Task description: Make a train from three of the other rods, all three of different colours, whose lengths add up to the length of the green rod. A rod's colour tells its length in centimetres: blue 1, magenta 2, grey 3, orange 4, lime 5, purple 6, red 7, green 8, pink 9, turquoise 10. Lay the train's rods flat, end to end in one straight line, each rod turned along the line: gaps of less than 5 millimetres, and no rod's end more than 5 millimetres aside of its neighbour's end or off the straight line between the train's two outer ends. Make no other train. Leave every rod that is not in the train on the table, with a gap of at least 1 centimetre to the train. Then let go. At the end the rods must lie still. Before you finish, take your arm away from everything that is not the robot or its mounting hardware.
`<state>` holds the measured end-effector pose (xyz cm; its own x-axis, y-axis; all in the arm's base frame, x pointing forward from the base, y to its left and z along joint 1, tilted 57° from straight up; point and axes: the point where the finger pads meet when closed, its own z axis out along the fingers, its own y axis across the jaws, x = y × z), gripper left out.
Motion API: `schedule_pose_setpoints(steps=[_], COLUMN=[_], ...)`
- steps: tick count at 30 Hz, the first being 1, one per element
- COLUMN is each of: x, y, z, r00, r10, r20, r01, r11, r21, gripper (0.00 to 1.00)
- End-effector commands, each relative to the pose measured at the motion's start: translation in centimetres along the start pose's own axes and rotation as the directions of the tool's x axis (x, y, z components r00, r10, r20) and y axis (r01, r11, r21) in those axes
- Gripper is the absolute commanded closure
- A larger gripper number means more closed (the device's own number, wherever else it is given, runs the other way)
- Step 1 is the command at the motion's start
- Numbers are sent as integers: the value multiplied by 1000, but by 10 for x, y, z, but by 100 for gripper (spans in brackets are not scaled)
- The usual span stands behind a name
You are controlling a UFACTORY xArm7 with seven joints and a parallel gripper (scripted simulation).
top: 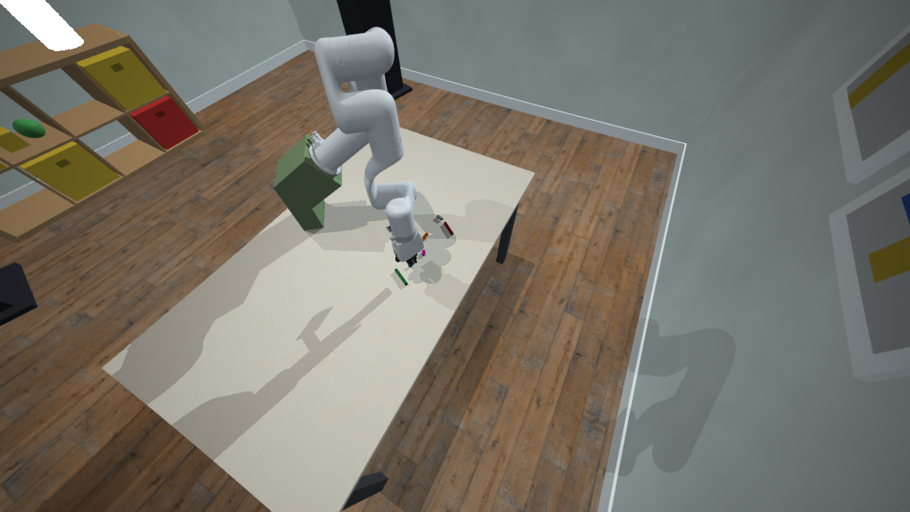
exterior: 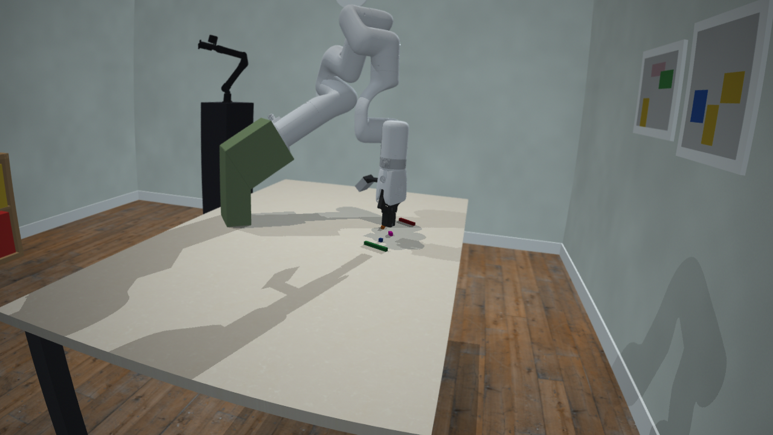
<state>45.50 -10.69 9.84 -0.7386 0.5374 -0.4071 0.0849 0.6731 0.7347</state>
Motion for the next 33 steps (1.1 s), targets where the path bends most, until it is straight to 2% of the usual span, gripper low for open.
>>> schedule_pose_setpoints(steps=[1,10,33], x=[-4,-4,-4], y=[-3,-3,-3], z=[17,39,40], r00=[1000,1000,1000], r10=[1,1,1], r20=[6,6,6], r01=[-1,-1,-1], r11=[1000,1000,1000], r21=[2,2,2], gripper=[96,96,96])
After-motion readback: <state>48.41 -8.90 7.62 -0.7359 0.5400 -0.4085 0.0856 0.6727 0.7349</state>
